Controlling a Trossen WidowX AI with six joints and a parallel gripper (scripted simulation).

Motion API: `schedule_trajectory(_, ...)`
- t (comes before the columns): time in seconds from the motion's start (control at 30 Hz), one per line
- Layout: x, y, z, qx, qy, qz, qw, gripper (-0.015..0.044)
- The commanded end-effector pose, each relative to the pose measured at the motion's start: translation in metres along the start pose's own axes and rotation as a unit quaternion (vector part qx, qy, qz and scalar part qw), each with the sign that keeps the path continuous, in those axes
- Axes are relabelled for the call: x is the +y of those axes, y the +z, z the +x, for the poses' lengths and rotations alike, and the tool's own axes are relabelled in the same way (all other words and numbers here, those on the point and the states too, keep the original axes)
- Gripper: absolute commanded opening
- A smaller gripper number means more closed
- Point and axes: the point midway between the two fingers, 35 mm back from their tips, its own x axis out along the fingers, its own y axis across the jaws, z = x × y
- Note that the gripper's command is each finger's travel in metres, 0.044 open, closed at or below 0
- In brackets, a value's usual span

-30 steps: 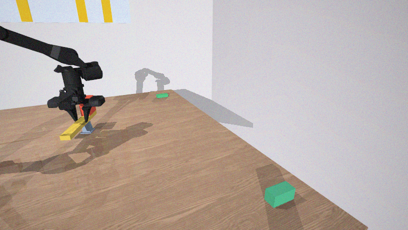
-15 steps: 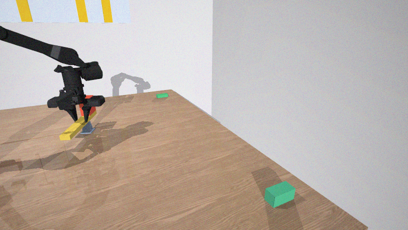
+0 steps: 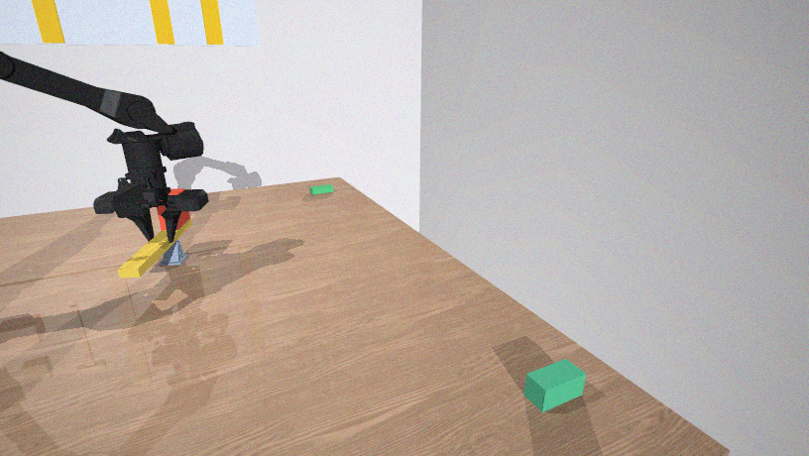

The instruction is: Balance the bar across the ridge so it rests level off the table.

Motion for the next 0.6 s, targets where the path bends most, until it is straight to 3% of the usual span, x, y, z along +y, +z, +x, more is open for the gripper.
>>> schedule_trajectory(0.0,0.0000,0.0000,0.0000,0.000,0.000,0.000,1.000,0.0000)
schedule_trajectory(0.53,0.0000,0.0000,0.0000,0.000,0.000,0.000,1.000,0.0000)
schedule_trajectory(0.57,0.0000,0.0000,0.0000,0.000,0.000,0.000,1.000,0.0026)
